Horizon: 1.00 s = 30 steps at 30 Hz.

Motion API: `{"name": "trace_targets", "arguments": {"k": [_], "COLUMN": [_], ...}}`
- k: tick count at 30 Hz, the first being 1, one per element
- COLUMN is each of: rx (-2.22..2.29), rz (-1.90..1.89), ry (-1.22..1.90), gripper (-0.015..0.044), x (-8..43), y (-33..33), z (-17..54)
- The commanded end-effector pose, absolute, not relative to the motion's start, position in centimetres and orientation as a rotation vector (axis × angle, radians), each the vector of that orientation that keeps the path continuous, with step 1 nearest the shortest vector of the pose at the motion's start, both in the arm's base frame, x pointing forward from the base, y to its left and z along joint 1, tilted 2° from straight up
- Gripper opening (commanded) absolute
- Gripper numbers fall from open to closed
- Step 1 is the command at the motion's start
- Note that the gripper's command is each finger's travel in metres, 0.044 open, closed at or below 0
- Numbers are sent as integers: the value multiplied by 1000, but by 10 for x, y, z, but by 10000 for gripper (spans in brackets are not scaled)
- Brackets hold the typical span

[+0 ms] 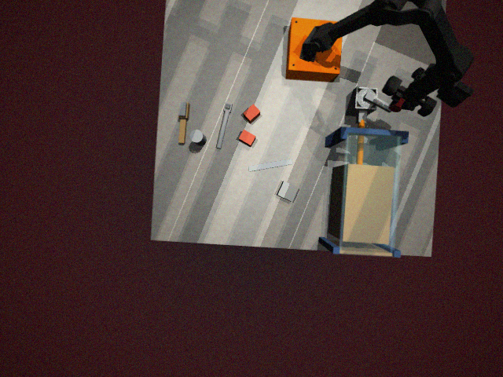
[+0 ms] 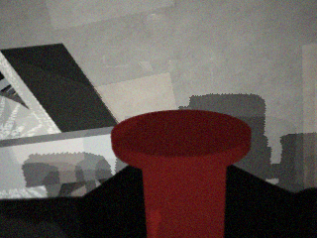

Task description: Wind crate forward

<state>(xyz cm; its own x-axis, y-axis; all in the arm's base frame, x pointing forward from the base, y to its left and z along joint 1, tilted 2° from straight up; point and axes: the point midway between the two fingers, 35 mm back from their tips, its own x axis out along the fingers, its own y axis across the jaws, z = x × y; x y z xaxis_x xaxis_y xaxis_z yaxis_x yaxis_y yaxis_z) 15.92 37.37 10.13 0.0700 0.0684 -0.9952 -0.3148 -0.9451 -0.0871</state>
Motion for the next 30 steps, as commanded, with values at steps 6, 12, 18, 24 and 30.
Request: {"name": "trace_targets", "arguments": {"k": [6, 12, 18, 24, 30], "rx": [-2056, -2056, -2055, -2055, -2054], "rz": [2012, 2013, 2014, 2014, 2015], "ry": [238, 238, 239, 239, 239], "gripper": [0, 0, 0, 0, 0], "x": [128, 120, 112, 105, 97], "y": [375, 374, 372, 370, 367], "z": [97, 97, 96, 96, 95]}}
